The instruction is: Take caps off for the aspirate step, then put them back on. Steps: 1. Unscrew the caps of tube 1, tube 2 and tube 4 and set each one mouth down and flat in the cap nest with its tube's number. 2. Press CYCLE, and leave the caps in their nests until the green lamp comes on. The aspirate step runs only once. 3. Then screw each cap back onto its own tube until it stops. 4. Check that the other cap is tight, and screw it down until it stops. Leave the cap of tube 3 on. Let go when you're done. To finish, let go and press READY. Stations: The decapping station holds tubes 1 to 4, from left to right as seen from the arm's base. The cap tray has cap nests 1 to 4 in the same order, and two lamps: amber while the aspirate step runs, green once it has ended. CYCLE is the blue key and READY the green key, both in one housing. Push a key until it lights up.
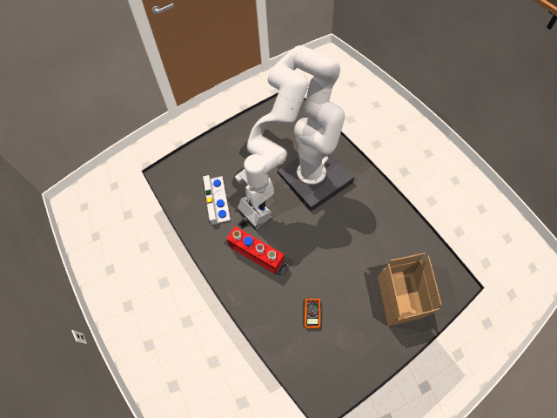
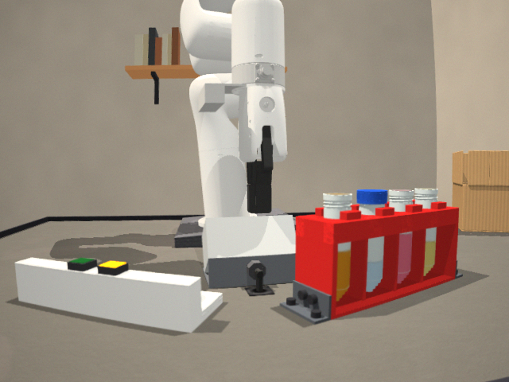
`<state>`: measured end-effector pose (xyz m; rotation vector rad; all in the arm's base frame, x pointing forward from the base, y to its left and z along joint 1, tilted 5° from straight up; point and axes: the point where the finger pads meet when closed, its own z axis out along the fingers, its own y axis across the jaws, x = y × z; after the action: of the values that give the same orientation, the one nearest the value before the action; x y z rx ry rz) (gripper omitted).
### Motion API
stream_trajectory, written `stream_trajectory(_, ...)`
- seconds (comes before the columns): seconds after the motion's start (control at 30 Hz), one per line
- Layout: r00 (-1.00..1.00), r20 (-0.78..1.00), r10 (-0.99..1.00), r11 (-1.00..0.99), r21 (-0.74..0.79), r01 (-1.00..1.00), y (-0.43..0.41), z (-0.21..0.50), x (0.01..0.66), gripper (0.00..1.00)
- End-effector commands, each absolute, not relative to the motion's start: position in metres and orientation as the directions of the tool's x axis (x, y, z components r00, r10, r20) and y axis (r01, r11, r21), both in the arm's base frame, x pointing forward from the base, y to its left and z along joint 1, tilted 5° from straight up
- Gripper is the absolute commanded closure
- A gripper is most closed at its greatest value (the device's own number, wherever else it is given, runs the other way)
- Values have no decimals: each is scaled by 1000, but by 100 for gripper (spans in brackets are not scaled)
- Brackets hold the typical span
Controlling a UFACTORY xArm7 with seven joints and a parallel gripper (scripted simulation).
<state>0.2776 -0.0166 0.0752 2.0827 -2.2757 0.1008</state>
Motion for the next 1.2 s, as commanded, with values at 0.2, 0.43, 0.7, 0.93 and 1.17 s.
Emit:
stream_trajectory(0.2,-88,85,-992,88,-15,-996,-15,92,279,100)
stream_trajectory(0.43,210,86,-974,-210,11,-978,-47,92,284,0)
stream_trajectory(0.7,482,81,-872,-481,36,-876,-76,93,290,0)
stream_trajectory(0.93,695,70,-715,-693,56,-719,-102,93,295,0)
stream_trajectory(1.17,835,54,-547,-832,68,-550,-133,93,300,0)
